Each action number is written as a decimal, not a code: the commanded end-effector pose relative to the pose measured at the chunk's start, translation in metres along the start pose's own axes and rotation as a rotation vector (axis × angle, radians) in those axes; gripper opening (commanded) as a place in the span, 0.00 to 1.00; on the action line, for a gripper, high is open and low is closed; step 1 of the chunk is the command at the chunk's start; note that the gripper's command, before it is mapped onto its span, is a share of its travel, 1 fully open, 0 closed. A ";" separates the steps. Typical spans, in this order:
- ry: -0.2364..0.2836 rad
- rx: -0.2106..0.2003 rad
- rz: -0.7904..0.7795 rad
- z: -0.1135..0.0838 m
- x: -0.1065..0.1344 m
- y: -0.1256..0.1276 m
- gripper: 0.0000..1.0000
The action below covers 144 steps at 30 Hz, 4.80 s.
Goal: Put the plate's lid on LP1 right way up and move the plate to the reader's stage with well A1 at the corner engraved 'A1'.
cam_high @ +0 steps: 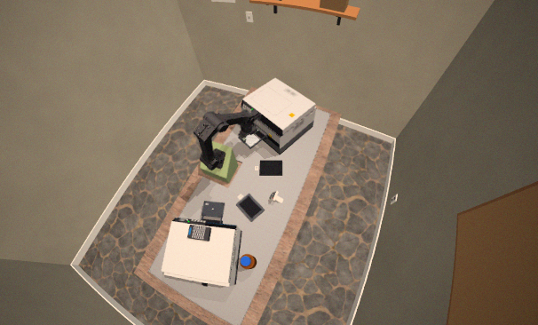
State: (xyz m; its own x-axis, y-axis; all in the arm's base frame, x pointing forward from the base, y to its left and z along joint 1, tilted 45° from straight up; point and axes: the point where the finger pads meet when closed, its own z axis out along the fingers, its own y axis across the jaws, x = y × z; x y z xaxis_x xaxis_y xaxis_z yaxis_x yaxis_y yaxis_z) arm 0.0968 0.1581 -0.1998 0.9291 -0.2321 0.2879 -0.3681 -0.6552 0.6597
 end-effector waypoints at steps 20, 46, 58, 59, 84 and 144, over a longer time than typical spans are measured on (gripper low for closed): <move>0.003 -0.065 0.066 0.032 0.004 0.004 0.86; -0.001 -0.071 0.080 0.034 0.005 0.005 0.86; -0.002 -0.071 0.081 0.034 0.005 0.005 0.86; -0.002 -0.071 0.081 0.034 0.005 0.005 0.86; 0.006 0.008 0.027 0.001 0.002 -0.012 0.86; -0.016 0.049 0.033 -0.022 0.000 -0.022 0.86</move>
State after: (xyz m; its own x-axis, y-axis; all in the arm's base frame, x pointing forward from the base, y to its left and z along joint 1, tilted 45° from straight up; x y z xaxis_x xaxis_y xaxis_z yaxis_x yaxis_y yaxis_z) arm 0.0950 0.1610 -0.1936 0.9288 -0.2318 0.2890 -0.3692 -0.6452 0.6689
